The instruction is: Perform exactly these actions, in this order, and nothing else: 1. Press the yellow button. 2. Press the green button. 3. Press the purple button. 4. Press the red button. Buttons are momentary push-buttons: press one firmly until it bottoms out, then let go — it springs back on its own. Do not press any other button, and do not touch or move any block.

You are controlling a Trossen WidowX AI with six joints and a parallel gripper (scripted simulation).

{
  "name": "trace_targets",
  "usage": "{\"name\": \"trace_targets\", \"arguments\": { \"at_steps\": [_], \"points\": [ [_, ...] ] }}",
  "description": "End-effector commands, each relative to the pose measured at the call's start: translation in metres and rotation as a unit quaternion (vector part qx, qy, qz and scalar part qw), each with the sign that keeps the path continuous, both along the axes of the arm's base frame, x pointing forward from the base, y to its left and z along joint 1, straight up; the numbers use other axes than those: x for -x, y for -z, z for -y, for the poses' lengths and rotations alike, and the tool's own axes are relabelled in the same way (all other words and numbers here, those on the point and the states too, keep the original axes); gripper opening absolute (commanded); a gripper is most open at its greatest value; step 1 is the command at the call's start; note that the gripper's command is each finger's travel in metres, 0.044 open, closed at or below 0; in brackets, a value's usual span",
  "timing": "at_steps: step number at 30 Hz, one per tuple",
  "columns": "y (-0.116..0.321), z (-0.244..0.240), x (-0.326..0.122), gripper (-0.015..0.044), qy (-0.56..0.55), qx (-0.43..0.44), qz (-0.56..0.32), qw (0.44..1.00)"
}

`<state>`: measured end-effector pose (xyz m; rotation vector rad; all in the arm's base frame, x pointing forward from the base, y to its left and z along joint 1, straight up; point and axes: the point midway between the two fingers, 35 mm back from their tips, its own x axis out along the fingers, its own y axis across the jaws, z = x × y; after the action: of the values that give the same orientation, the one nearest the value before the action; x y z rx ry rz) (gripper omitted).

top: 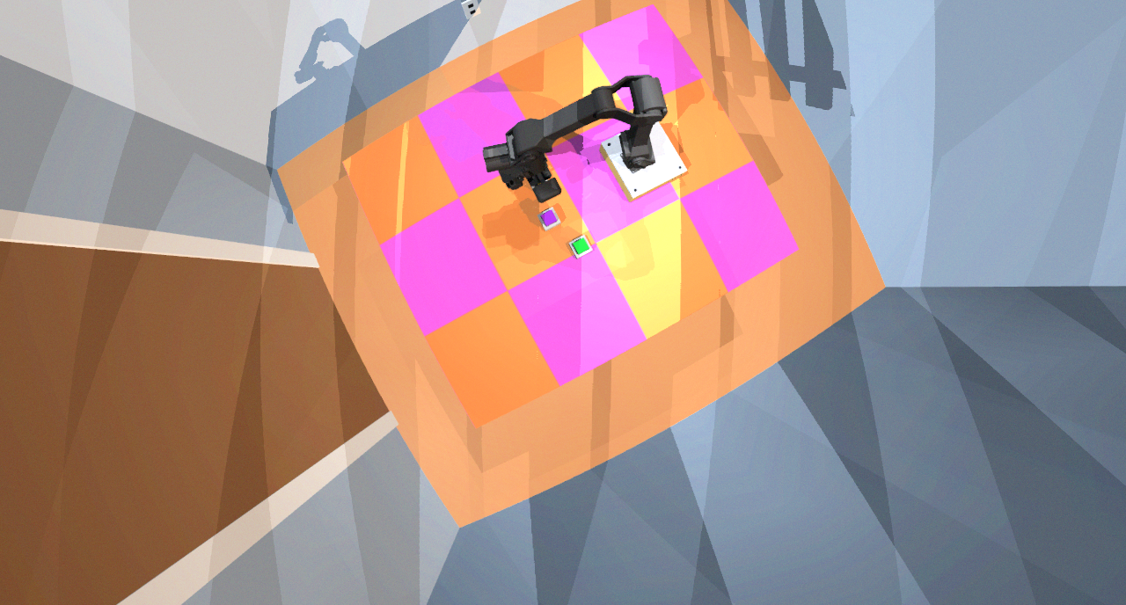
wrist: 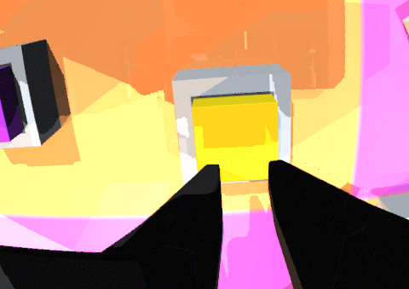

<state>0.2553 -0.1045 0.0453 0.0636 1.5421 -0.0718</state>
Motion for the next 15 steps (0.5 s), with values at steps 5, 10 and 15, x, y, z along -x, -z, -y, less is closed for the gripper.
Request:
{"name": "trace_targets", "arguments": {
  "at_steps": [5, 10, 15],
  "points": [
    [0.0031, -0.0002, 0.0013, 0.0020, -0.004, 0.001, -0.003, 1.000],
    [0.0042, -0.0001, 0.0012, 0.0020, -0.004, 0.001, -0.003, 1.000],
    [0.0123, 0.0001, 0.0008, 0.0020, -0.004, 0.001, -0.003, 1.000]
  ]
}}
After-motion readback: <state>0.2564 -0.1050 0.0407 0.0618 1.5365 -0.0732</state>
